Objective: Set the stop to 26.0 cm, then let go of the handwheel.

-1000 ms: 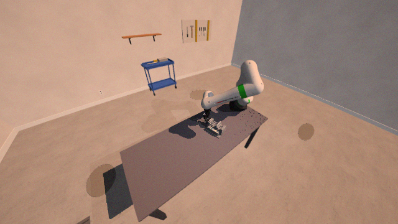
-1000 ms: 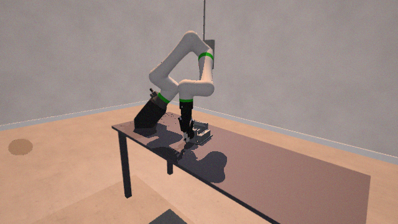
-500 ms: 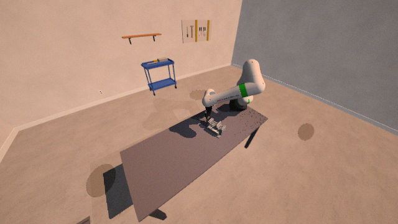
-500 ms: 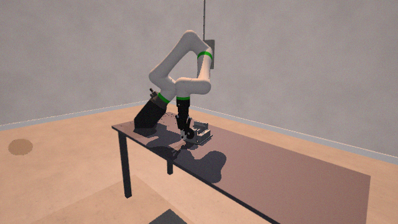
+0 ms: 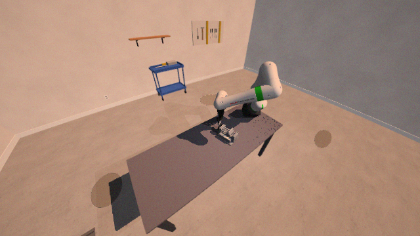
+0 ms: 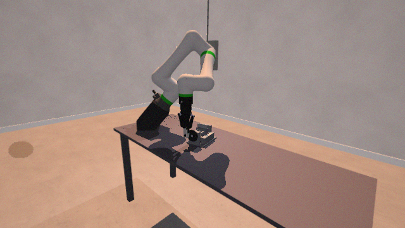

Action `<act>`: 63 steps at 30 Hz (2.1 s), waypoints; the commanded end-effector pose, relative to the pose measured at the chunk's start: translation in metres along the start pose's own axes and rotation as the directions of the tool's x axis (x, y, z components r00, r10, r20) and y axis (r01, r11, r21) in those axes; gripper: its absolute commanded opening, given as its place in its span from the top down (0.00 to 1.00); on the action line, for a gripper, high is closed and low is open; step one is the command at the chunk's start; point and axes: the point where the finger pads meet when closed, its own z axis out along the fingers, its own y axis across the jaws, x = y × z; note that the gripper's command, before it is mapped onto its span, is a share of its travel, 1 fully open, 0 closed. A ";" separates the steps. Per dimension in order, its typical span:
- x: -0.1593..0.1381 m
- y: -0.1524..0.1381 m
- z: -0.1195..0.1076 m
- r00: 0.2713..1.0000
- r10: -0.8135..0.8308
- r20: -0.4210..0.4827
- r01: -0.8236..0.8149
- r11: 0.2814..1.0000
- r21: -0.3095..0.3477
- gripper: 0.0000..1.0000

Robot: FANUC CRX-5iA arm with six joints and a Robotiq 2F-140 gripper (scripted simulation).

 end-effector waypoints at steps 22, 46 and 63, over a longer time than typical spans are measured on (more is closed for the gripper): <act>0.000 -0.038 -0.018 1.000 0.000 0.000 0.000 1.000 0.001 0.96; 0.000 -0.058 0.019 1.000 0.000 0.000 0.000 1.000 0.001 0.96; 0.000 -0.038 0.040 1.000 0.000 0.000 0.000 1.000 0.001 0.96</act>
